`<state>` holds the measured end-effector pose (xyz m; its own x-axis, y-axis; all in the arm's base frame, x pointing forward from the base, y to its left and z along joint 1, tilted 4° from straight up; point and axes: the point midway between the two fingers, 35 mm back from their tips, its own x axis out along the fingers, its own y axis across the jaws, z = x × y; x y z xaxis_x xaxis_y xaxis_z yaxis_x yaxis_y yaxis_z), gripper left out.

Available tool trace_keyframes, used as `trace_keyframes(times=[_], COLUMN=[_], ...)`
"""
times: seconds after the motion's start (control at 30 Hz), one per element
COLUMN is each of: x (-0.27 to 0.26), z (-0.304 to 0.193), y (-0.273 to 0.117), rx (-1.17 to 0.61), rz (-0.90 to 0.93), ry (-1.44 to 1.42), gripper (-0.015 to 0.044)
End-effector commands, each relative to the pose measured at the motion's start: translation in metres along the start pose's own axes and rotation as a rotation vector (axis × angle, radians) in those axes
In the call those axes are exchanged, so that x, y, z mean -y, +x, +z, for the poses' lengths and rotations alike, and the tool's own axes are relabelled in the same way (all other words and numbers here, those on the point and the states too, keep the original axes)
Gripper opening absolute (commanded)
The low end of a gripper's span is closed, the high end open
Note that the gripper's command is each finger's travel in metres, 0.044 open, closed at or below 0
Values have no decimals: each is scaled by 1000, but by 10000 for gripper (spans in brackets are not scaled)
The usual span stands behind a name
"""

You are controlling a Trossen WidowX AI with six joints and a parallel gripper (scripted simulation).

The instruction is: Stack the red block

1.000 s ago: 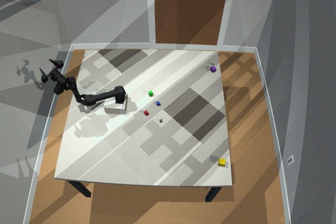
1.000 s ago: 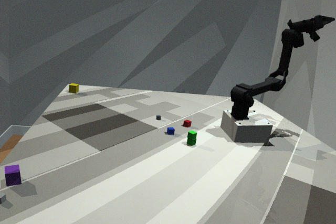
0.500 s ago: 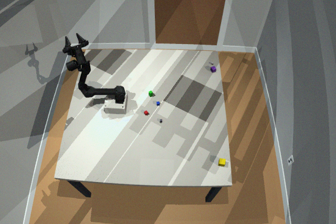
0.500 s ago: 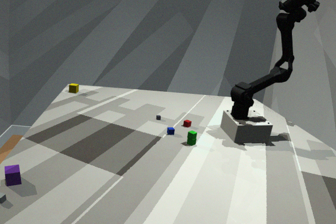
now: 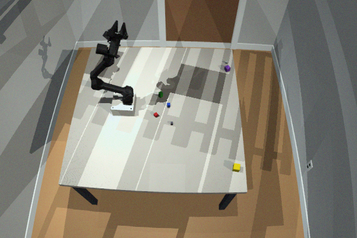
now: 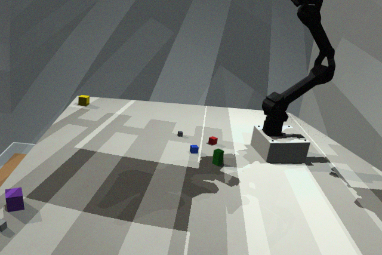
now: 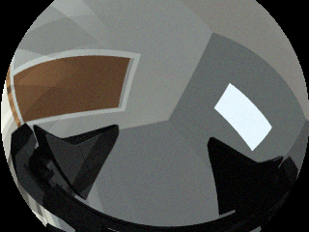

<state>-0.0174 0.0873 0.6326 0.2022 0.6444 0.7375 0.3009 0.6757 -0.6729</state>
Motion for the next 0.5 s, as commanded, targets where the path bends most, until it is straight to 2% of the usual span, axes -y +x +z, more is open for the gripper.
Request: trace_keyframes(times=[0.0,0.2,0.47], x=[-39,-92,-159], z=[-66,-152,-241], y=[5,-10,-61], rx=[-189,-459,-808], rz=[79,177,290], ry=[64,161,273], gripper=[440,440,440])
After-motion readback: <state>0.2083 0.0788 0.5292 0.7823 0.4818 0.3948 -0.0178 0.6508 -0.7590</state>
